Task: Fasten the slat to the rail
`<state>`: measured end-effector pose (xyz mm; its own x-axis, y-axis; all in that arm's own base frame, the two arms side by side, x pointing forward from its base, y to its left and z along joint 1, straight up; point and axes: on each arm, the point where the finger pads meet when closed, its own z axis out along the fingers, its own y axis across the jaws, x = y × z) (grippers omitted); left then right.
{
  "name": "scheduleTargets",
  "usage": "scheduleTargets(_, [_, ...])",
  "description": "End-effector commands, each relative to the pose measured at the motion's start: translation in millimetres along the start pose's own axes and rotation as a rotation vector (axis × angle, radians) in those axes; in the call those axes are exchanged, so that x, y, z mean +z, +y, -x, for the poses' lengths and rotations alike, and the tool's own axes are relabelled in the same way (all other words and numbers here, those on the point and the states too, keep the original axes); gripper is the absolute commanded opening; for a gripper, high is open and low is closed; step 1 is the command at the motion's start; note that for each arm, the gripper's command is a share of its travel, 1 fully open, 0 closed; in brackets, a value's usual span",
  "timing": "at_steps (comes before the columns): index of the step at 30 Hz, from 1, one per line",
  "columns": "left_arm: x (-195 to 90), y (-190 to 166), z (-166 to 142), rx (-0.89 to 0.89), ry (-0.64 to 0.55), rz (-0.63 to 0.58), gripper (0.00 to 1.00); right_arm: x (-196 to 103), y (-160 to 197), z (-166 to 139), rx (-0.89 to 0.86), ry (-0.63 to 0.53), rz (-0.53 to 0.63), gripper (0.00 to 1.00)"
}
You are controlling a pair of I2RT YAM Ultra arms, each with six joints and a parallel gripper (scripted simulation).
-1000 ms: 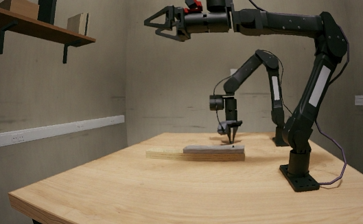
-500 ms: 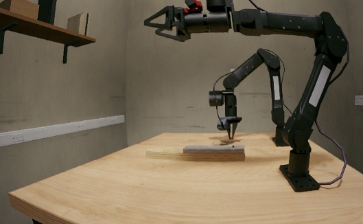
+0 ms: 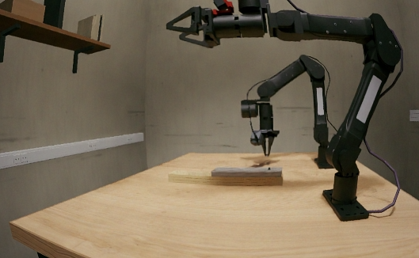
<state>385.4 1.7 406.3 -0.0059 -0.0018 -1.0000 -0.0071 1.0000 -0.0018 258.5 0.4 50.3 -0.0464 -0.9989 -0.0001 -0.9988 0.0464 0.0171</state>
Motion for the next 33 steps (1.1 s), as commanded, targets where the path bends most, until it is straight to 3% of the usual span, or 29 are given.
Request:
scheduleTargets(1, [-5,-1,5,0.002,-0.018,-0.007,1.00,-18,-4,-1,0.002,-0.001,-0.029,0.12])
scheduleTargets(14, [-5,-1,5,0.002,-0.018,-0.007,1.00,-34,-2,-2,0.003,0.000,-0.031,0.12])
scheduleTargets(33, [-5,-1,5,0.002,-0.018,-0.007,1.00,-37,-2,-3,0.004,0.000,-0.034,0.12])
